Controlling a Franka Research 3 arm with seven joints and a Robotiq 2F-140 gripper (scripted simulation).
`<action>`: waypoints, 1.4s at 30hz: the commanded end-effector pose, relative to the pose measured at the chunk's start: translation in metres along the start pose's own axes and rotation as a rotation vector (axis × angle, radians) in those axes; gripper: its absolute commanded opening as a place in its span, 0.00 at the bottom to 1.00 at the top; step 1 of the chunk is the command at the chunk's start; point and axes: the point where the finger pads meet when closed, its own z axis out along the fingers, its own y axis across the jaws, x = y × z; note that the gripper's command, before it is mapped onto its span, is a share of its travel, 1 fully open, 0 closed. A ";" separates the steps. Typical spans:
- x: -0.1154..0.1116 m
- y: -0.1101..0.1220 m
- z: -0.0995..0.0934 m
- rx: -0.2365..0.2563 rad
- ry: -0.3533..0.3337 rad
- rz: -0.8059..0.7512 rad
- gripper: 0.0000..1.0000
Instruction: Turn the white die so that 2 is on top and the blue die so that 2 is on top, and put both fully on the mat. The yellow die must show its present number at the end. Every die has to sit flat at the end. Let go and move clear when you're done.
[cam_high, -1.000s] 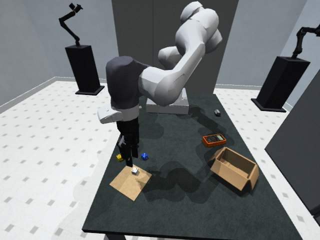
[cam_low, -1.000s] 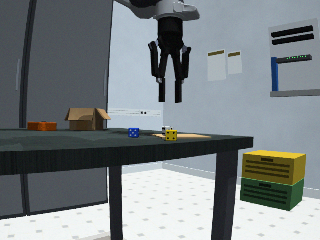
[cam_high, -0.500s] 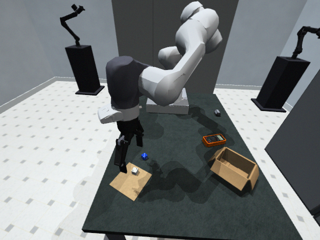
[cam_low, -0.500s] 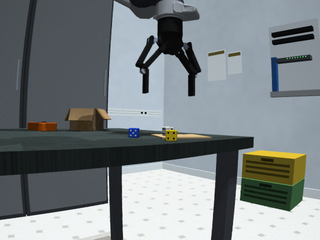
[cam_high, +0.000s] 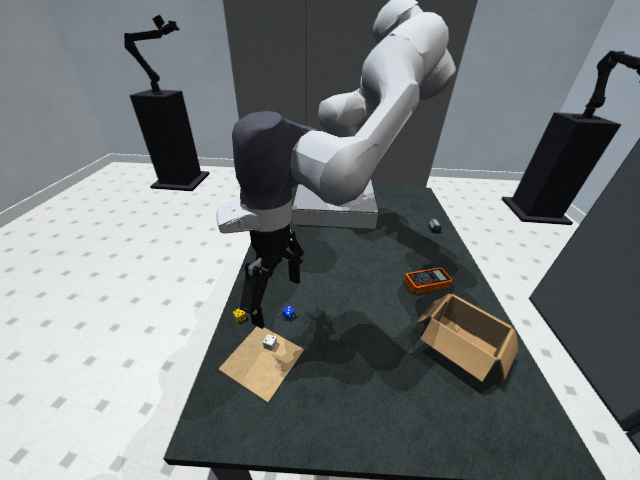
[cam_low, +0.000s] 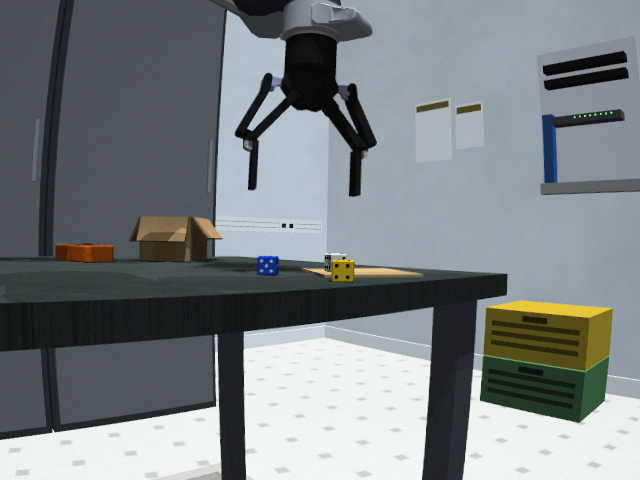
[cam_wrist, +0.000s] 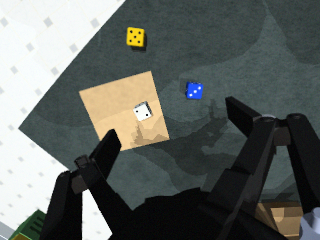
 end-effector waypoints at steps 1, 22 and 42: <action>0.001 0.011 0.000 0.025 0.004 0.172 1.00; 0.006 0.050 0.006 0.021 0.001 0.362 0.32; 0.006 0.050 0.006 0.021 0.001 0.362 0.32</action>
